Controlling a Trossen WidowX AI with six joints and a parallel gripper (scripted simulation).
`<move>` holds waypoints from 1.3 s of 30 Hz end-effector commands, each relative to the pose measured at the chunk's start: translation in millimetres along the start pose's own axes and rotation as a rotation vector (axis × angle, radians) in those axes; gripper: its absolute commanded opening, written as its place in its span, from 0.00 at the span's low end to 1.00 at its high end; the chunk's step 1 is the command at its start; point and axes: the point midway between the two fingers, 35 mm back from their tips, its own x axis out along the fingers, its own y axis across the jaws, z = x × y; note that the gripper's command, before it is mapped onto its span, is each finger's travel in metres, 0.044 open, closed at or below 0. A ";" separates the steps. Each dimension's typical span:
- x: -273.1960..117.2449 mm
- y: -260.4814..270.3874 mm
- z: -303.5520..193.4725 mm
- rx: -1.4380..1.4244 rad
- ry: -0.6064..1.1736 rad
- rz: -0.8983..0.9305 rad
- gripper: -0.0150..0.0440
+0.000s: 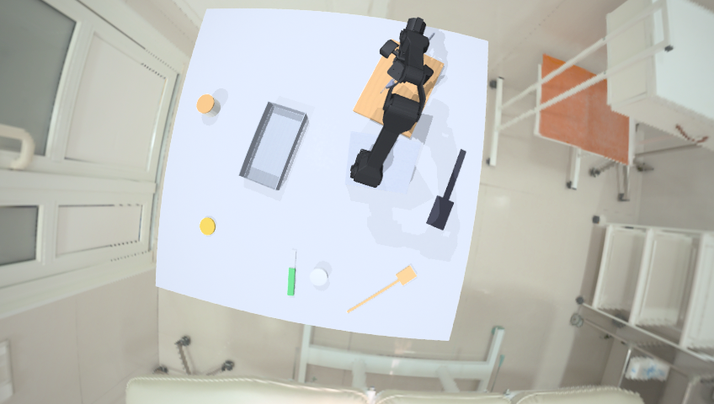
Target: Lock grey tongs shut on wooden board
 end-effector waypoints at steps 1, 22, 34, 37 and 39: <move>-2.8 -1.6 -4.6 -0.005 0.088 0.003 0.00; 8.3 -6.9 -0.1 -0.011 0.399 0.008 0.00; 4.7 -4.3 10.4 -0.003 0.571 0.004 0.00; 2.7 -2.9 13.8 -0.003 0.614 0.003 0.00; 1.2 -1.7 16.3 -0.002 0.643 0.003 0.00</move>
